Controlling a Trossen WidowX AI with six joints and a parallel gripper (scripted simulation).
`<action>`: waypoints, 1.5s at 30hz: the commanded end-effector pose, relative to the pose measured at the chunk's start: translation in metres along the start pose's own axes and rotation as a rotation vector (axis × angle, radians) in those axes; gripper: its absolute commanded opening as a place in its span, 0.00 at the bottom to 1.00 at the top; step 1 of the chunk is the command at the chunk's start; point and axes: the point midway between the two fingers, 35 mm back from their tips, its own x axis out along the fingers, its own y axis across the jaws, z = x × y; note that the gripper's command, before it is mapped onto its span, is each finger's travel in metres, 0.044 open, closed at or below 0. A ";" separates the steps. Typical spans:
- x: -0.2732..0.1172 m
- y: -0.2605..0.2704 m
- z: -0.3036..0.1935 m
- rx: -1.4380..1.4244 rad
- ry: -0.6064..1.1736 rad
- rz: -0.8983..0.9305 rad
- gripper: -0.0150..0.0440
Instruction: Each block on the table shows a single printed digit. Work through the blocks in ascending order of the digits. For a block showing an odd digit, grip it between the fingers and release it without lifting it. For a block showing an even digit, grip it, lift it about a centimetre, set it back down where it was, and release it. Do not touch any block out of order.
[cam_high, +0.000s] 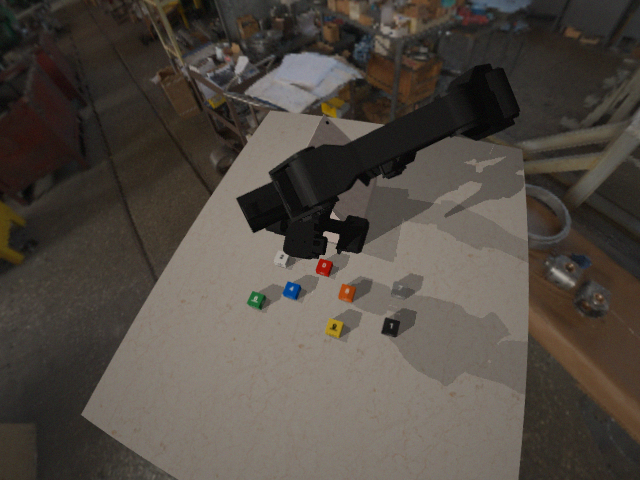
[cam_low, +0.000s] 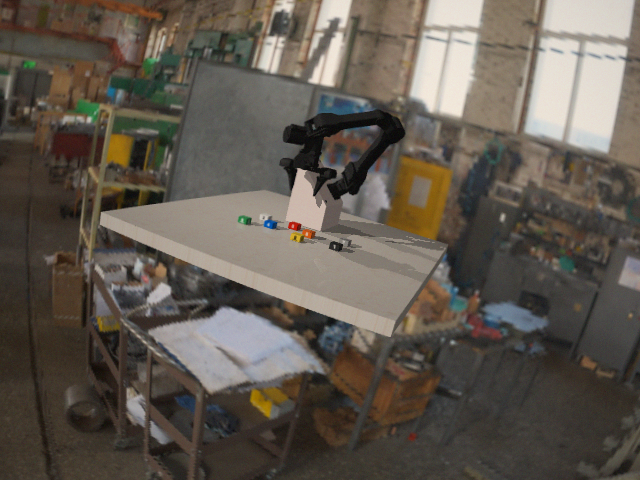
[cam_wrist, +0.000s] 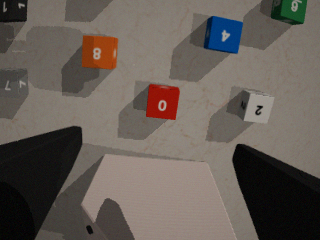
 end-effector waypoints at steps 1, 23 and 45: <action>0.000 0.002 -0.003 -0.004 0.001 -0.002 0.93; 0.001 0.076 0.035 -0.005 0.000 0.001 0.93; 0.000 0.098 0.034 -0.004 -0.001 -0.003 0.93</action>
